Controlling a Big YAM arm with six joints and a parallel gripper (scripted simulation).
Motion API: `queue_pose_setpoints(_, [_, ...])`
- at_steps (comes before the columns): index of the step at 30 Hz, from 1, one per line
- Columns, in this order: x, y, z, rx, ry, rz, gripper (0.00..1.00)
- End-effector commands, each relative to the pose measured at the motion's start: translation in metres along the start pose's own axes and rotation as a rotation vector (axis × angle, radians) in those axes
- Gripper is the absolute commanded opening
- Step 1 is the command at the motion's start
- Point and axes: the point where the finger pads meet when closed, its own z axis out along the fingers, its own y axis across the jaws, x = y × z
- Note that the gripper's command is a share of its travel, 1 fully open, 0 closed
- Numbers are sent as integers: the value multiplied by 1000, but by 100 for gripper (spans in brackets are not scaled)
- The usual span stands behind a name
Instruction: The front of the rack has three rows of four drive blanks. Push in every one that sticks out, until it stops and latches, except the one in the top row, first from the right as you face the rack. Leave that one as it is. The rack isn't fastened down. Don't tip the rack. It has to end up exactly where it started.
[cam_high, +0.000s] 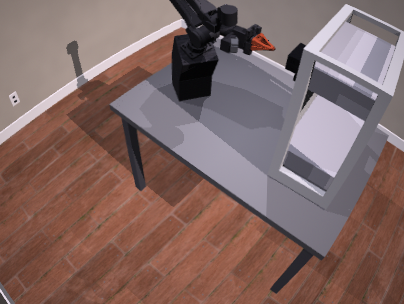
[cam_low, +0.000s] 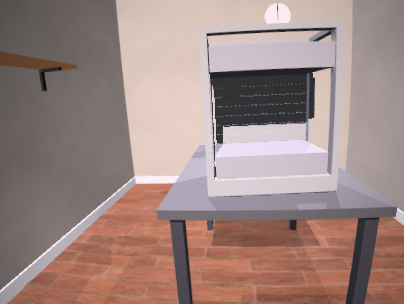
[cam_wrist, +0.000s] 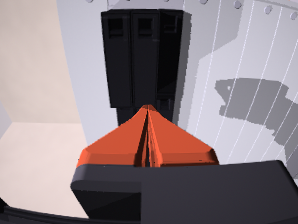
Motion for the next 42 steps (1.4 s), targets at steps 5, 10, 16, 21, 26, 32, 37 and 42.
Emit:
queue_pose_setpoints(5, [-9,-4,-1,-13,-13,25,0])
queue_pose_setpoints(10, [-6,-1,-2,-23,-4,27,0])
queue_pose_setpoints(16, [-4,-2,4,-17,1,32,0])
queue_pose_setpoints(21, [-13,30,33,-73,-10,-4,0])
queue_pose_setpoints(26, [-13,28,50,-71,-10,-2,0])
queue_pose_setpoints(32, [-12,27,73,-69,-10,0,0])
queue_pose_setpoints(37, [-15,25,75,-66,-18,-4,0])
queue_pose_setpoints(42, [-16,27,74,-70,-19,-4,0])
